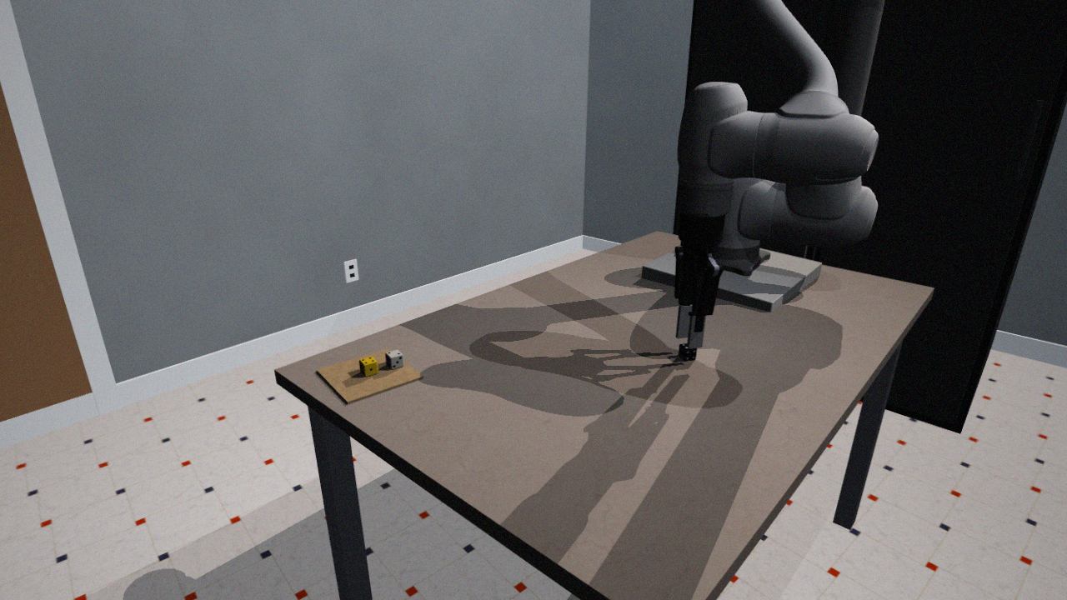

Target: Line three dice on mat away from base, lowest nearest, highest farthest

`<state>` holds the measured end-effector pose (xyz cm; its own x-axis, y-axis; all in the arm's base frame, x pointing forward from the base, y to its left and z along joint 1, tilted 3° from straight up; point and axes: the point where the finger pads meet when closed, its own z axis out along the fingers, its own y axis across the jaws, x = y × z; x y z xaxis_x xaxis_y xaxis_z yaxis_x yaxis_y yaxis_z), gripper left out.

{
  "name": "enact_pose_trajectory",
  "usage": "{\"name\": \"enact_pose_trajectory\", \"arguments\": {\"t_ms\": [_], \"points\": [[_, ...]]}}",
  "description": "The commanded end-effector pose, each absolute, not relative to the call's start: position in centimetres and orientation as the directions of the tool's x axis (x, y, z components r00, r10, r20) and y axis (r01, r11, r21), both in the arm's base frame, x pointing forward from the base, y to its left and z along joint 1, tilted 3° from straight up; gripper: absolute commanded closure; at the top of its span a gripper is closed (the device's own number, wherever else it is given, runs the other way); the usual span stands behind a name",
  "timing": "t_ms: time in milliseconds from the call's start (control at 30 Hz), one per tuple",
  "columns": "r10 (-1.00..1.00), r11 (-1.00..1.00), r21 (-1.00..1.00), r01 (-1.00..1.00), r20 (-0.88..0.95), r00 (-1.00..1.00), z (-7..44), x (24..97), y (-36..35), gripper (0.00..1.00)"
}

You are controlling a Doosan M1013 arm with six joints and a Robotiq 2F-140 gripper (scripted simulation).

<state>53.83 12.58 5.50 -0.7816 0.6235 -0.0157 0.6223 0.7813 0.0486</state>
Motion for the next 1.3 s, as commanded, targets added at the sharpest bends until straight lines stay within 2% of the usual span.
{"name": "enact_pose_trajectory", "arguments": {"t_ms": [0,767,1267], "points": [[0.624,0.781,0.05,0.622,-0.016,-0.782,5.6,53.9,12.6,0.68],[0.624,0.781,0.05,0.622,-0.016,-0.782,5.0,53.9,12.6,0.68],[0.624,0.781,0.05,0.622,-0.016,-0.782,2.6,54.0,12.7,0.68]]}}
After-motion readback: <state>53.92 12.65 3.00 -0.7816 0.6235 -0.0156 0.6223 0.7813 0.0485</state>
